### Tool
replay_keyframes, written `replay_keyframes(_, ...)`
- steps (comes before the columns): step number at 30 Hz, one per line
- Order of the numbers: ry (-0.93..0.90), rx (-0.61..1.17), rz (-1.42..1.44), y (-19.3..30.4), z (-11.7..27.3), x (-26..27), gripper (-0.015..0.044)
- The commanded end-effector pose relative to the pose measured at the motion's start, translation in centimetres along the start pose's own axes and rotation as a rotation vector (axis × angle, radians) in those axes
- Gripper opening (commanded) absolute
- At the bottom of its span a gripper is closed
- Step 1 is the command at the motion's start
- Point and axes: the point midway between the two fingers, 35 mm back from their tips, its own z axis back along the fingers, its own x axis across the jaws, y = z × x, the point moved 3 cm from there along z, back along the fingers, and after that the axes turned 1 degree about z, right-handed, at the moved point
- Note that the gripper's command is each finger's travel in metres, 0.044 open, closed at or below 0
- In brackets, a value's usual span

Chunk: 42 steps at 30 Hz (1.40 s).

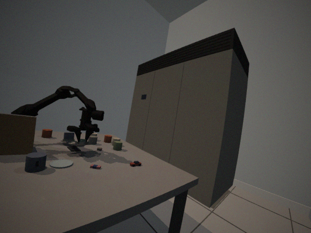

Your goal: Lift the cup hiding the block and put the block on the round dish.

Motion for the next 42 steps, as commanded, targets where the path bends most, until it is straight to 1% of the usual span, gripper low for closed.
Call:
replay_keyframes(1,-0.005,0.004,-0.007,0.0,-0.1,-0.1,0.0148)
replay_keyframes(7,-0.005,0.004,-0.007,0.0,-0.1,-0.1,0.0108)
replay_keyframes(11,-0.004,0.002,-0.007,-0.1,0.9,0.0,0.0003)
replay_keyframes(23,-0.003,-0.001,-0.008,-0.2,8.5,0.0,0.0000)
replay_keyframes(26,-0.002,0.000,-0.008,-0.1,9.5,-0.2,0.0000)
replay_keyframes(30,-0.002,-0.003,-0.008,-1.4,8.7,-1.3,0.0000)
replay_keyframes(36,0.000,-0.010,-0.010,-5.7,5.2,-6.7,0.0000)
replay_keyframes(42,0.001,-0.010,-0.010,-8.6,1.3,-12.2,0.0000)
